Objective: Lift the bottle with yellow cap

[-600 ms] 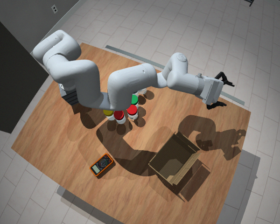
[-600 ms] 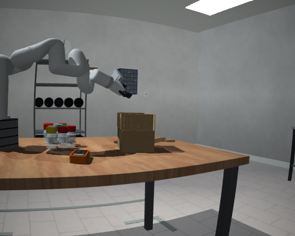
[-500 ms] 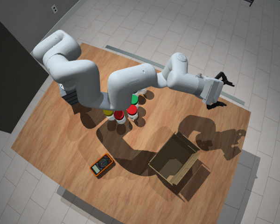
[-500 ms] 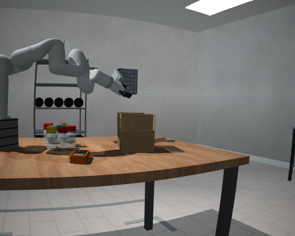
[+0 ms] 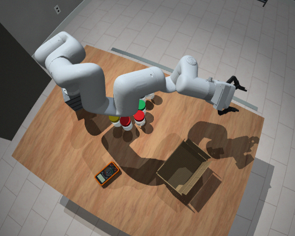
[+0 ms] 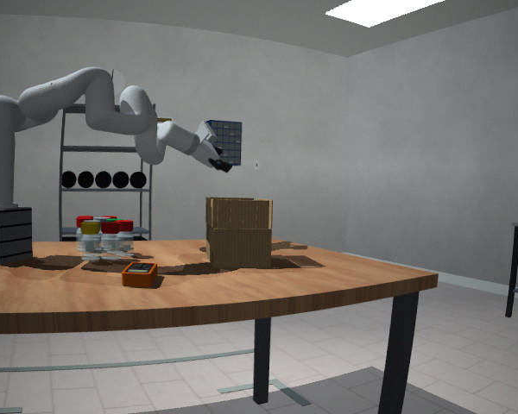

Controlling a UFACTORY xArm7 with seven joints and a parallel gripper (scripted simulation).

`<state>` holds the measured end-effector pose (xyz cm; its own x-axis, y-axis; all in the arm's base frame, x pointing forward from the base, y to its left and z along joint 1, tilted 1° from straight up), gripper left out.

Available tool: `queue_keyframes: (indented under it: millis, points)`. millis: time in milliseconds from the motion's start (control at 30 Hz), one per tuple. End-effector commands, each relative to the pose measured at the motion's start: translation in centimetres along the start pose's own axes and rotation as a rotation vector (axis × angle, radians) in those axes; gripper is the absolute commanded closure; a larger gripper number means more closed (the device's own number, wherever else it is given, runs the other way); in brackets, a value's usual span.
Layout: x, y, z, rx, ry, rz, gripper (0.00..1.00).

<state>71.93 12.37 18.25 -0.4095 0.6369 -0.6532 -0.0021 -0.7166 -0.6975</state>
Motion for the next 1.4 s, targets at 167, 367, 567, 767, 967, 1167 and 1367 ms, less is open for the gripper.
queue_keyframes:
  millis: [167,367,567,767,967,1167,1367]
  points:
    - [-1.5,-0.8,0.4,-0.032,-0.003,0.016,0.21]
    - [-4.1,-2.0,1.5,-0.093,-0.013,0.055,0.21]
    - [-7.8,-3.8,3.4,-0.178,-0.025,0.126,0.21]
    - [-11.1,-5.7,5.7,-0.259,-0.036,0.214,0.21]
    - [-13.7,-7.5,8.2,-0.328,-0.048,0.311,0.21]
    - [-15.7,-9.1,10.8,-0.386,-0.063,0.415,0.21]
    - [-17.1,-10.6,13.4,-0.433,-0.081,0.524,0.21]
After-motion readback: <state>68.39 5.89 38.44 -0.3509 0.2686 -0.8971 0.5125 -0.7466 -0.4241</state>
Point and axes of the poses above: the point where the finger pads meet when closed, its own z axis back along the fingers, its own y axis across the jaws, x = y × z, the point moved 8 cm from there along z, back along the fingers, and after that the axes turned 6 degrees about -z, right-handed, at the moved point
